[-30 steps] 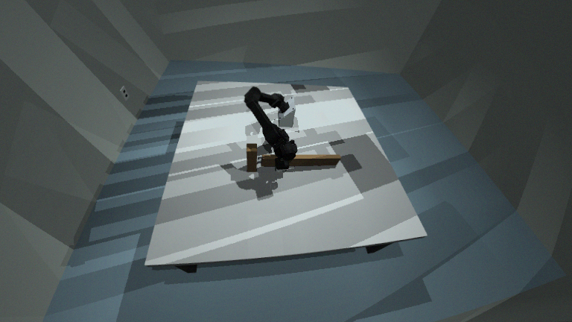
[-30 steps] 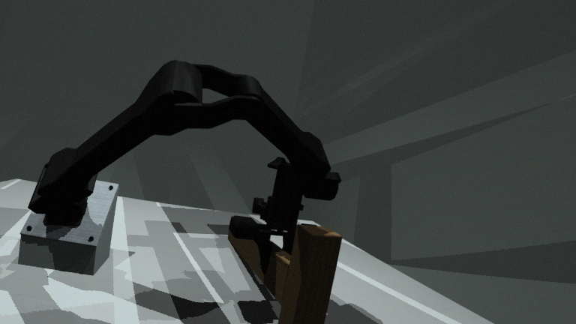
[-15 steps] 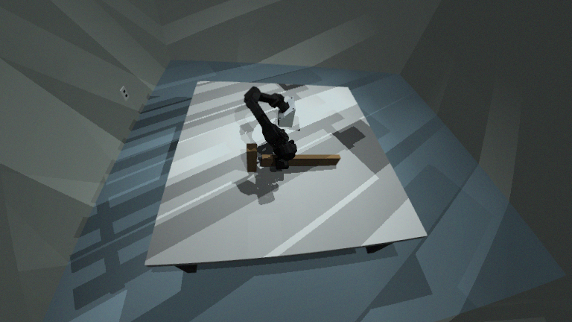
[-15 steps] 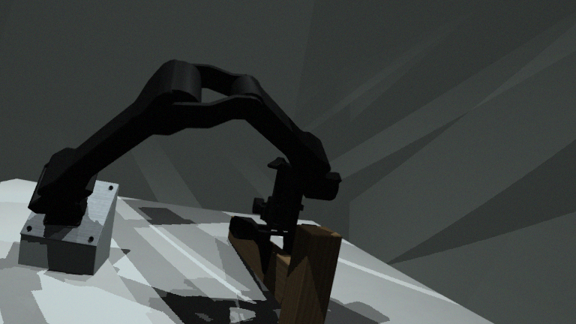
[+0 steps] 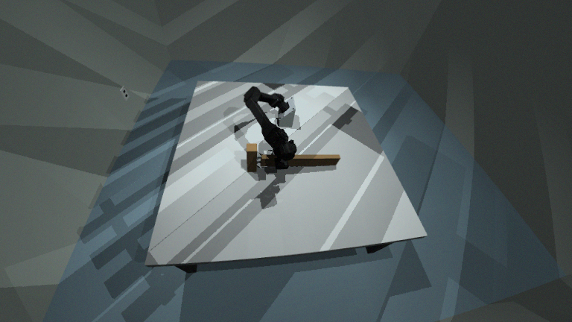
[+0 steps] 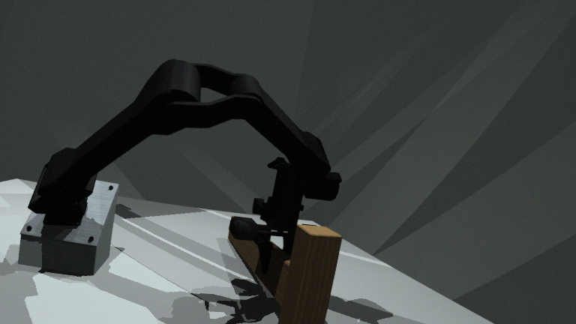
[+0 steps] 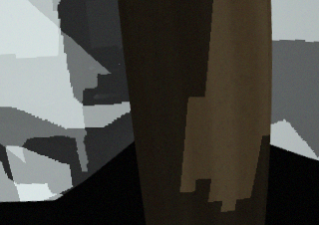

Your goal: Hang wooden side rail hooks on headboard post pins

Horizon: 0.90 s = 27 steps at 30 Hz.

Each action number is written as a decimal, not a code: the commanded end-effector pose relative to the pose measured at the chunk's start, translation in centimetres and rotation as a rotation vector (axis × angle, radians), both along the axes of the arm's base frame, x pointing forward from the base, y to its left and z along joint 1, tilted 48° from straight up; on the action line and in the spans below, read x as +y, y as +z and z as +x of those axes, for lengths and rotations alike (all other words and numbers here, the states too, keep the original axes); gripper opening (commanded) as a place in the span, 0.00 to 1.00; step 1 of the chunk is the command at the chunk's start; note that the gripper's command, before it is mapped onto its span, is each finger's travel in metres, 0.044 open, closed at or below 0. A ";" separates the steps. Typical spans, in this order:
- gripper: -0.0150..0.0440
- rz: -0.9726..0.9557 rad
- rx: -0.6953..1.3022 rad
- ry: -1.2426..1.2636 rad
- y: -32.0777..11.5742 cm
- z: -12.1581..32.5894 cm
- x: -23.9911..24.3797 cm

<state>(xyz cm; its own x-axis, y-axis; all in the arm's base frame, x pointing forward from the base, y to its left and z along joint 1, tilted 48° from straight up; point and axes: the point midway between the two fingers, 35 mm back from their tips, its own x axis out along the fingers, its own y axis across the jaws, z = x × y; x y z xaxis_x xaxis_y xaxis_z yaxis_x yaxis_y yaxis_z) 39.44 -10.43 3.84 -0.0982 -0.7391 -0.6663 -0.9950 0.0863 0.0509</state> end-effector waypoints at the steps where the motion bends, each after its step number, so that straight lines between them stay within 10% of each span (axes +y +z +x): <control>1: 0.25 -0.001 -0.012 0.011 0.5 0.2 0.3; 27: 0.25 -0.001 -0.012 0.011 0.8 0.5 0.2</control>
<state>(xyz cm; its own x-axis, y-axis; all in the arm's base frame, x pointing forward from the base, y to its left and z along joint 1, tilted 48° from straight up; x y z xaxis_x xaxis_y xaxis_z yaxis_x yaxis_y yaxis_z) 39.45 -10.58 4.04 -0.1017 -0.7388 -0.6662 -0.9946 0.0885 0.0537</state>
